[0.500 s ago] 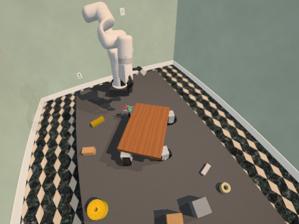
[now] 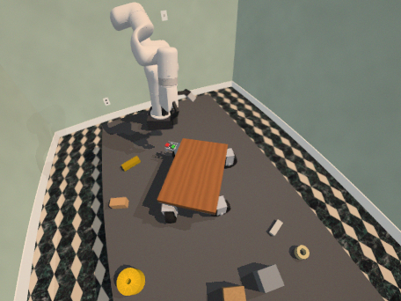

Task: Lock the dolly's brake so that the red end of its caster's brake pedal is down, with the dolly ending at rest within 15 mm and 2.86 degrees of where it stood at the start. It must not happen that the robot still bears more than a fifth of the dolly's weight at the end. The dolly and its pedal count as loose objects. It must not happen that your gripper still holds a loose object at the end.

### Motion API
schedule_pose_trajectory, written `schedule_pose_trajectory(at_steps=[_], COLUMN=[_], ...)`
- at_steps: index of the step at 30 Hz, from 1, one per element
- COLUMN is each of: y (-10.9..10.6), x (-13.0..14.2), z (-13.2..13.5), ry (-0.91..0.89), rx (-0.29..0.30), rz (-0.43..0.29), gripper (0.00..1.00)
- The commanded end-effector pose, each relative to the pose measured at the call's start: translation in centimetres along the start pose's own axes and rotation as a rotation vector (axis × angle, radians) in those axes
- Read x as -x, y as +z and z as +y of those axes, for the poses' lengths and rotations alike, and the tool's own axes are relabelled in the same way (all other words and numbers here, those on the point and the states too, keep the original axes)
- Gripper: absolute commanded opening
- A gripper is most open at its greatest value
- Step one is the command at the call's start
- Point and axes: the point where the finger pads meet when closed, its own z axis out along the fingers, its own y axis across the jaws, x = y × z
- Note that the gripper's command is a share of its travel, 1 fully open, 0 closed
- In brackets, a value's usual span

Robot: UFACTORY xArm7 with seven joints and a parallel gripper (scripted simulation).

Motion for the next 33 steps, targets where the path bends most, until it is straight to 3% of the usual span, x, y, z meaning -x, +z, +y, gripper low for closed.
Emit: schedule_pose_trajectory(at_steps=[1, 2, 3, 15, 19, 22, 33], y=[-0.1, -0.1, -0.1, -1.3, -1.3, -1.5, -1.6], x=[0.0, 0.0, 0.0, 1.6, 1.6, 2.7, 4.8], z=[0.1, 0.1, 0.1, 2.1, 2.1, 2.9, 3.8], ry=[0.001, 0.001, 0.000, -0.296, -0.296, -0.419, -0.594], rx=[0.003, 0.003, 0.003, -0.009, -0.009, -0.009, -0.006], rz=[0.000, 0.000, 0.000, 0.097, 0.097, 0.133, 0.178], gripper=[1.00, 1.00, 0.00, 0.00, 0.00, 0.00, 0.00])
